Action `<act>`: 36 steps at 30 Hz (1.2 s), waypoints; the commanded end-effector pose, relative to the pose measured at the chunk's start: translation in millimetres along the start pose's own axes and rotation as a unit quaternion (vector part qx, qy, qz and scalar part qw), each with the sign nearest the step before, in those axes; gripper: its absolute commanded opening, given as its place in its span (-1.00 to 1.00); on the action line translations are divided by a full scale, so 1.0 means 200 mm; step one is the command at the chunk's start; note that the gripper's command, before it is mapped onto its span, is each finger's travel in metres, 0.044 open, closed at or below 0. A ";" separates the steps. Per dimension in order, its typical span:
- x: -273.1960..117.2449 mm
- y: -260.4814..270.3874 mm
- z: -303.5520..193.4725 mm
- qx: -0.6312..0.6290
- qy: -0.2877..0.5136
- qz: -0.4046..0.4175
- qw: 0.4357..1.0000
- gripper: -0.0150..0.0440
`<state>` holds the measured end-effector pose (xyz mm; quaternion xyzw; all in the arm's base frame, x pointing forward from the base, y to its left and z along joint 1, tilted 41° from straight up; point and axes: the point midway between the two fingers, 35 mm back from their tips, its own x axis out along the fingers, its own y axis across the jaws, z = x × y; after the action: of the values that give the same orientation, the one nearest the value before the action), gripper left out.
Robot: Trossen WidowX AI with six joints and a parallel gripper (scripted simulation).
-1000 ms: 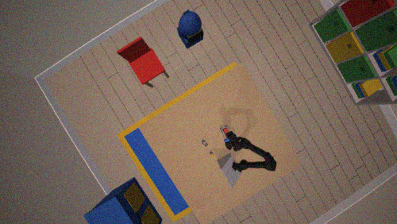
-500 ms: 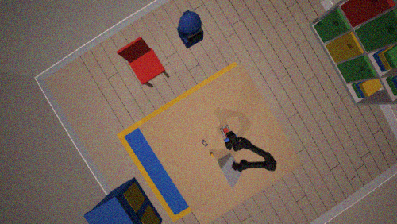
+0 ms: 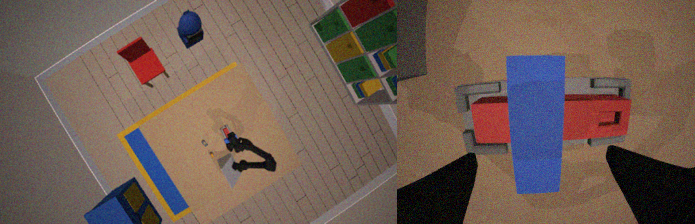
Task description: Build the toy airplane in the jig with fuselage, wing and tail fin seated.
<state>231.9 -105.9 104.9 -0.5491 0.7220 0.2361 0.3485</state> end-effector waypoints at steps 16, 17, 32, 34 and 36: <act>-0.18 -0.01 0.00 0.412 0.000 0.000 0.911 1.00; -0.17 -0.01 0.00 0.457 0.000 0.000 0.890 1.00; -0.16 -0.01 0.00 0.716 0.000 0.000 0.698 1.00; -0.16 -0.01 0.00 0.716 0.000 0.000 0.698 1.00; -0.16 -0.01 0.00 0.716 0.000 0.000 0.698 1.00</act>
<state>239.1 -85.4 131.7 -0.2069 0.7076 -0.2735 0.6178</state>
